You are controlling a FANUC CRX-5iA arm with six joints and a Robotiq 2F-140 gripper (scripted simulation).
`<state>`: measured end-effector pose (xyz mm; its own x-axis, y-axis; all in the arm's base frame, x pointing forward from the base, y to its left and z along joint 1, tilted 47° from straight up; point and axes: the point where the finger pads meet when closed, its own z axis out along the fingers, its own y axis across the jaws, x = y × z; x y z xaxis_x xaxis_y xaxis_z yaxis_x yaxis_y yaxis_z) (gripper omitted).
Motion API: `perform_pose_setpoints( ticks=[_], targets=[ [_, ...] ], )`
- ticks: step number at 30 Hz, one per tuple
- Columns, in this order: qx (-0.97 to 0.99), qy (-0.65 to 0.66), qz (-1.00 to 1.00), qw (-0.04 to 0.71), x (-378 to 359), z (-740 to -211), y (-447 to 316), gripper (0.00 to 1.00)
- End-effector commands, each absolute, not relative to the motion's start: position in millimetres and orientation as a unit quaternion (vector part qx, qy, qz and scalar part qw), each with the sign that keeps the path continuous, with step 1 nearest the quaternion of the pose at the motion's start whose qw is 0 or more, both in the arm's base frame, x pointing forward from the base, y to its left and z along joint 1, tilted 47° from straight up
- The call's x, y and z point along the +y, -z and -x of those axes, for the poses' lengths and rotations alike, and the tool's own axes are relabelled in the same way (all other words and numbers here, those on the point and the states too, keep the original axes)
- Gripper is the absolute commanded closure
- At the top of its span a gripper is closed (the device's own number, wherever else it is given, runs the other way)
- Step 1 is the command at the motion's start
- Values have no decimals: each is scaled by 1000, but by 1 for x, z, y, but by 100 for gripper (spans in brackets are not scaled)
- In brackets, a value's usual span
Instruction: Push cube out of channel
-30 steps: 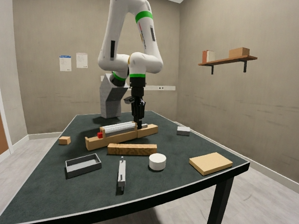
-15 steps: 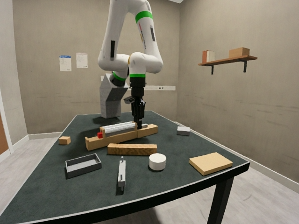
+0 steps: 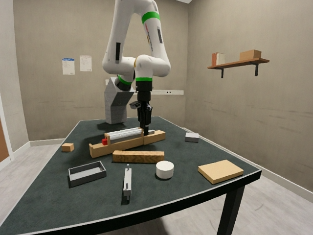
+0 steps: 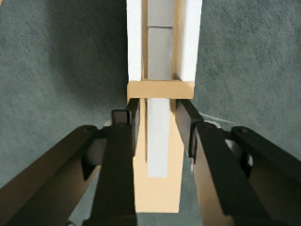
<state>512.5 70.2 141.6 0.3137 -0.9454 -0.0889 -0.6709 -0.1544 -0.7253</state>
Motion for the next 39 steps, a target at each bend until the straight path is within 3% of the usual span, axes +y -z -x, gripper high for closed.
perform_pose_setpoints(
  ticks=[1, 11, 39],
  targets=[
    [551, 199, 733, 346, 68, -508, -147, 70],
    [551, 199, 733, 346, 51, -468, -188, 70],
    [551, 199, 733, 346, 51, -468, -188, 70]
  ],
)
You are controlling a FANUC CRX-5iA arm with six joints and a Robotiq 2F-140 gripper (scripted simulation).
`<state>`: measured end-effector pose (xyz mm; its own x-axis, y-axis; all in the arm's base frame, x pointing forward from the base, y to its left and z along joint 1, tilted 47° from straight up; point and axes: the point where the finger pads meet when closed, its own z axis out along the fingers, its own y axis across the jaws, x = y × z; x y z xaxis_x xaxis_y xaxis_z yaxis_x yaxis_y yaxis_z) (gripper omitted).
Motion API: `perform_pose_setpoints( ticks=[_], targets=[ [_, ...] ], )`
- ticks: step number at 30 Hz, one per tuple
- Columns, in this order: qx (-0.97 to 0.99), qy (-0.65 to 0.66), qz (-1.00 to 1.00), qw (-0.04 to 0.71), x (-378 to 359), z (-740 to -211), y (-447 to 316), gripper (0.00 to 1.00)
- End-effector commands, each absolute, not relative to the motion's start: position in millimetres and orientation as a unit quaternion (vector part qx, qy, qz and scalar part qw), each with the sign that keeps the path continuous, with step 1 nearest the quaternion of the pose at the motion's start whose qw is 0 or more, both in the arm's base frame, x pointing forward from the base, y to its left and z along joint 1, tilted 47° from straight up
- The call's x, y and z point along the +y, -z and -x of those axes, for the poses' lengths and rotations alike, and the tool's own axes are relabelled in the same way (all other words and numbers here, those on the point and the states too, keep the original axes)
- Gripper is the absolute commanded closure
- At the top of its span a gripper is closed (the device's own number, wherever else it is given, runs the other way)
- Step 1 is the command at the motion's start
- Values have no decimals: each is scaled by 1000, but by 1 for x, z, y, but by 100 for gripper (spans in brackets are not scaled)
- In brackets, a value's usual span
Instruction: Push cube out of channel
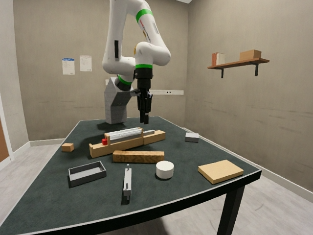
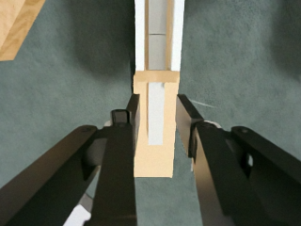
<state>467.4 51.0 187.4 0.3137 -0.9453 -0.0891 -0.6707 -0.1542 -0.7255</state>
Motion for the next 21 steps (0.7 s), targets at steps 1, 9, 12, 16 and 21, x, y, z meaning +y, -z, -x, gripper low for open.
perform_pose_setpoints(
  ticks=[1, 9, 12, 16, 21],
  targets=[
    [551, 199, 733, 346, 51, -468, -188, 70],
    [551, 199, 733, 345, 52, -467, -188, 90],
    [554, 194, 736, 337, 68, -460, -186, 90],
    [554, 196, 735, 337, 112, -447, -191, 90],
    [551, 199, 733, 345, 135, -440, -196, 90]
  ],
)
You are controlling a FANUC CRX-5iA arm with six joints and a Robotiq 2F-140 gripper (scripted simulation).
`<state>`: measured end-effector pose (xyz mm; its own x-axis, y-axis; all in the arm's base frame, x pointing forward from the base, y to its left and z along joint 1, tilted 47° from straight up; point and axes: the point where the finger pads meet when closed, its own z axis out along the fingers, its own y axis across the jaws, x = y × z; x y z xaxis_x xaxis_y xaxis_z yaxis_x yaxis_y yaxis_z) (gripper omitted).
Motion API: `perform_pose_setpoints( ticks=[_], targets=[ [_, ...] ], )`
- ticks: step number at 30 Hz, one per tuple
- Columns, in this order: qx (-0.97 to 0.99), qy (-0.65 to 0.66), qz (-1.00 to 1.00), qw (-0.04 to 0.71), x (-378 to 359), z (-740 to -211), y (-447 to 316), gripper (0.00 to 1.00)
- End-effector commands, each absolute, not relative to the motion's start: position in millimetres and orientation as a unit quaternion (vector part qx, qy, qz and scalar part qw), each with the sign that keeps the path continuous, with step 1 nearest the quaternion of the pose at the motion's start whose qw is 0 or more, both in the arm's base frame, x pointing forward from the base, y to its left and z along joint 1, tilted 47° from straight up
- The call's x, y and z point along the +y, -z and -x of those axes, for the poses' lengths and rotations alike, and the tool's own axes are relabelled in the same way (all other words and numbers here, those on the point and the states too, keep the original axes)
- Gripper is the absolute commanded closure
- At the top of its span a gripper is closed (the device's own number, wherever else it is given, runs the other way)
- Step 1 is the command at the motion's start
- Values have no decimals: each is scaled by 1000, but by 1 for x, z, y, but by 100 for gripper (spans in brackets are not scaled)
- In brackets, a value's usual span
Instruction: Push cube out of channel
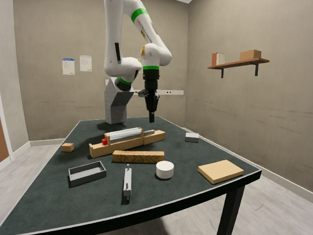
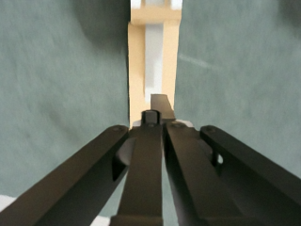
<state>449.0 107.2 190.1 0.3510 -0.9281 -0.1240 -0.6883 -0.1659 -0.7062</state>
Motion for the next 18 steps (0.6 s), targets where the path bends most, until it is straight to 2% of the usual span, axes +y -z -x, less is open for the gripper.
perform_pose_setpoints(
  ticks=[1, 18],
  targets=[
    [551, 199, 733, 346, 137, -439, -197, 90],
    [551, 199, 733, 346, 151, -469, -166, 90]
  ],
)
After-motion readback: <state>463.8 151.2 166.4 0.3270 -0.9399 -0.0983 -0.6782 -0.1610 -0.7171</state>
